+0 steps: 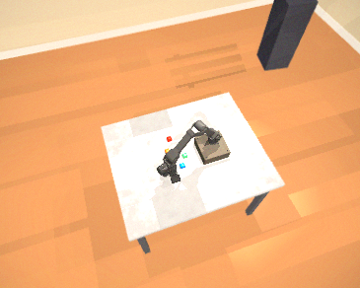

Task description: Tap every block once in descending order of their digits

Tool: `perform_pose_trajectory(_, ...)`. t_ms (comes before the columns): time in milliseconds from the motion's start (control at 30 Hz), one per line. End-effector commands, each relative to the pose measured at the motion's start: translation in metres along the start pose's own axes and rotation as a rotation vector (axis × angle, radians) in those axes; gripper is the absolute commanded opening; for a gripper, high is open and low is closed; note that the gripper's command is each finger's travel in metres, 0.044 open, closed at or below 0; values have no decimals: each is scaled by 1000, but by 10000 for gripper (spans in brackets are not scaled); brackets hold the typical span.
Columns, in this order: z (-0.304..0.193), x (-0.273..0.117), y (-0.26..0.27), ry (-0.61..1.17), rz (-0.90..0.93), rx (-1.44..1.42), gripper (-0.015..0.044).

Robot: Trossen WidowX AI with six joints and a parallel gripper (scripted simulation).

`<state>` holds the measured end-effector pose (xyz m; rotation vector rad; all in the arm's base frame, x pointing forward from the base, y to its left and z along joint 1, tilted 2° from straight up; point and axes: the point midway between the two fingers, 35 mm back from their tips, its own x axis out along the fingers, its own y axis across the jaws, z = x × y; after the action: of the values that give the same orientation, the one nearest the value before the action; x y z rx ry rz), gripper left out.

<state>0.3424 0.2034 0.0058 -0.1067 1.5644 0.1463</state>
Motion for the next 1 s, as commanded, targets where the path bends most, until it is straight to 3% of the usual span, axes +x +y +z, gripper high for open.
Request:
perform_pose_trajectory(0,-1,7,0,3,1,3,20)
perform_pose_trajectory(700,-1,29,0,3,1,3,20)
perform_pose_trajectory(800,-1,2,0,2,1,3,20)
perform_pose_trajectory(967,-1,-1,0,3,1,3,20)
